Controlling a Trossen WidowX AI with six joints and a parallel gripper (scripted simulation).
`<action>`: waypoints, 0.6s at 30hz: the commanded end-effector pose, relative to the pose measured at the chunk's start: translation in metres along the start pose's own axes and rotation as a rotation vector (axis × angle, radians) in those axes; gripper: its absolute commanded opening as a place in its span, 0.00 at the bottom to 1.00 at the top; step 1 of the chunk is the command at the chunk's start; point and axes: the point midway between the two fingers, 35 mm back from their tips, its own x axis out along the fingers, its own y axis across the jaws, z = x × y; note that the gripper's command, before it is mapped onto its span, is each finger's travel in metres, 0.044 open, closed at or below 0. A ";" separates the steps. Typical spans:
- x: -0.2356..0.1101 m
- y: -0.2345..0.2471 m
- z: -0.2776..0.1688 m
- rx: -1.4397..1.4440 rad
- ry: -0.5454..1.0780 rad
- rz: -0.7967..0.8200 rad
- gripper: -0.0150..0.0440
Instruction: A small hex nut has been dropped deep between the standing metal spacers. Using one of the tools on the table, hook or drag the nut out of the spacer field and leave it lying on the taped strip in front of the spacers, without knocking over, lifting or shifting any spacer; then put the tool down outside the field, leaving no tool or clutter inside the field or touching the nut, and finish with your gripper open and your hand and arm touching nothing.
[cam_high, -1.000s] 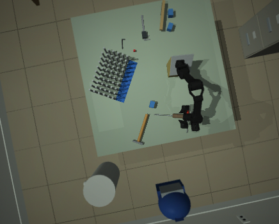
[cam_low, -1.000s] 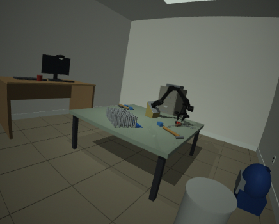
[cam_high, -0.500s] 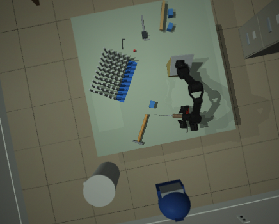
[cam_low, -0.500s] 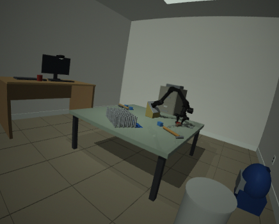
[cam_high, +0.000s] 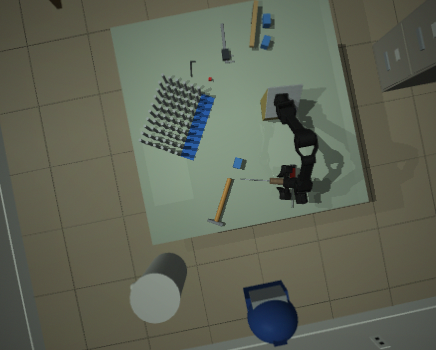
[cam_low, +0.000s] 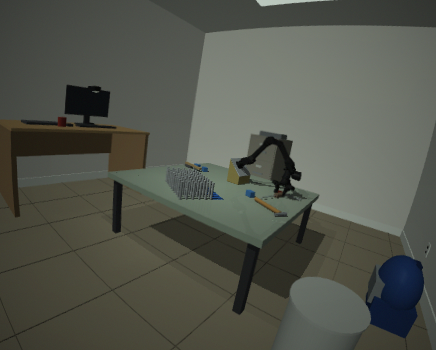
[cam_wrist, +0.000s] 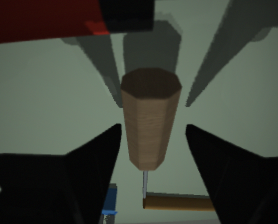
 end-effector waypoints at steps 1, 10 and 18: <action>0.009 0.005 0.003 -0.011 -0.001 0.016 0.73; 0.009 0.005 0.003 -0.011 -0.001 0.016 0.62; 0.009 0.005 0.003 -0.011 -0.001 0.016 0.53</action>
